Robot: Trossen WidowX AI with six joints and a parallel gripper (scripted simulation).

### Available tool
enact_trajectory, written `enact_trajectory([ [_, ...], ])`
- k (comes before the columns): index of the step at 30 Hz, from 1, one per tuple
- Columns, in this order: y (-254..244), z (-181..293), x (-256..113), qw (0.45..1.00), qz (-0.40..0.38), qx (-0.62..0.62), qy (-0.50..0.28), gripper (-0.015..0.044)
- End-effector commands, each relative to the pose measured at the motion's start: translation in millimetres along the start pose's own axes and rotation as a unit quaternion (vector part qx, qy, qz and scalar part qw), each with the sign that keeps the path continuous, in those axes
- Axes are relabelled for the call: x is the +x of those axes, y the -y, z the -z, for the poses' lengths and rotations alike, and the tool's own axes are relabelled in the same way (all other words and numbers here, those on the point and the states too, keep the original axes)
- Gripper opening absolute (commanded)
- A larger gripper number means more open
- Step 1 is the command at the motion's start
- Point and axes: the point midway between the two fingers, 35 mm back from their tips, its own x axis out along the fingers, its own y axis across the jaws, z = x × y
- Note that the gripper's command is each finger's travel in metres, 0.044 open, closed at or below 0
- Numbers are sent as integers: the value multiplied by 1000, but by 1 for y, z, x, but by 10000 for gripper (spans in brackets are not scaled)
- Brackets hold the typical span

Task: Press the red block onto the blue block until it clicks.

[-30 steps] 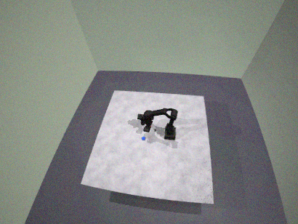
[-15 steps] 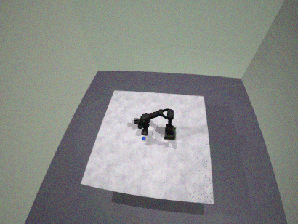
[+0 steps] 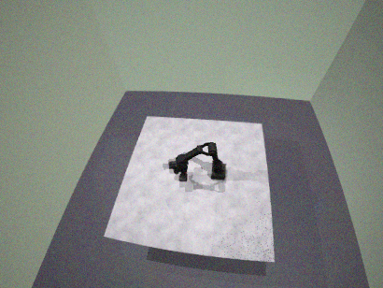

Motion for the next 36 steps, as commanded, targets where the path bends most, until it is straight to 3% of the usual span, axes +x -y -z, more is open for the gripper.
enact_trajectory([
  [1,-5,-4,4,1000,-2,-3,1,0],
  [19,-7,-5,40,1000,-2,-3,1,0],
  [36,-6,-6,44,1000,-2,-3,1,0],
])
